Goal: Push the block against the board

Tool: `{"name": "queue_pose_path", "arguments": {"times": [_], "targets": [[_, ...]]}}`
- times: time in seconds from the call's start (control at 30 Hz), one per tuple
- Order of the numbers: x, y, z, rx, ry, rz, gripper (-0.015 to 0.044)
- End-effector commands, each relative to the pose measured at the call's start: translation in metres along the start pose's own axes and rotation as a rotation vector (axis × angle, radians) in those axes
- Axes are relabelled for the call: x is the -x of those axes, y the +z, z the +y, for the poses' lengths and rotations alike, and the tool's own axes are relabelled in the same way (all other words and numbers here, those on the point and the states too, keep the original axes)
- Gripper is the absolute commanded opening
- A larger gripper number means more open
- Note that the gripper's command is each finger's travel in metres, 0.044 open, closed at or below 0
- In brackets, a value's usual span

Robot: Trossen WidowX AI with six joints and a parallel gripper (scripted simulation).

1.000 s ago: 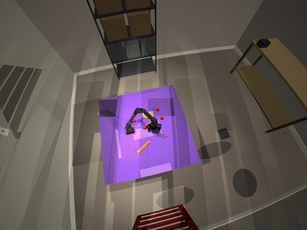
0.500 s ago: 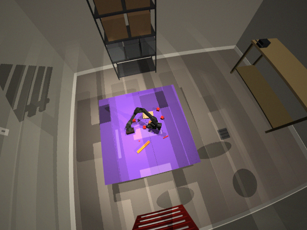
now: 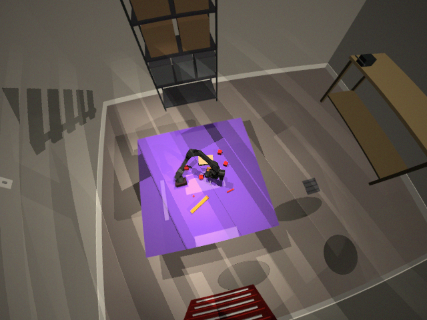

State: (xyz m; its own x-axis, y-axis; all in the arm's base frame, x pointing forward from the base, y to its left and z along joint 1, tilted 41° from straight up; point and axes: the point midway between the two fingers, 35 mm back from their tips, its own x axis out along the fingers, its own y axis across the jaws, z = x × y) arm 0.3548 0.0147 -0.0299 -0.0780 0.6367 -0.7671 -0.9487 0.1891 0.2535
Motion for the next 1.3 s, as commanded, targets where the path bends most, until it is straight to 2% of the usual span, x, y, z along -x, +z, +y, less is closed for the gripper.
{"name": "queue_pose_path", "arguments": {"times": [0.0, 0.97, 1.27], "targets": [[-0.003, 0.007, 0.002, 0.002, 0.01, -0.005, 0.0], [-0.003, 0.026, 0.003, 0.002, 0.01, -0.006, 0.0], [-0.003, 0.016, 0.002, 0.002, 0.01, -0.005, 0.0]]}}
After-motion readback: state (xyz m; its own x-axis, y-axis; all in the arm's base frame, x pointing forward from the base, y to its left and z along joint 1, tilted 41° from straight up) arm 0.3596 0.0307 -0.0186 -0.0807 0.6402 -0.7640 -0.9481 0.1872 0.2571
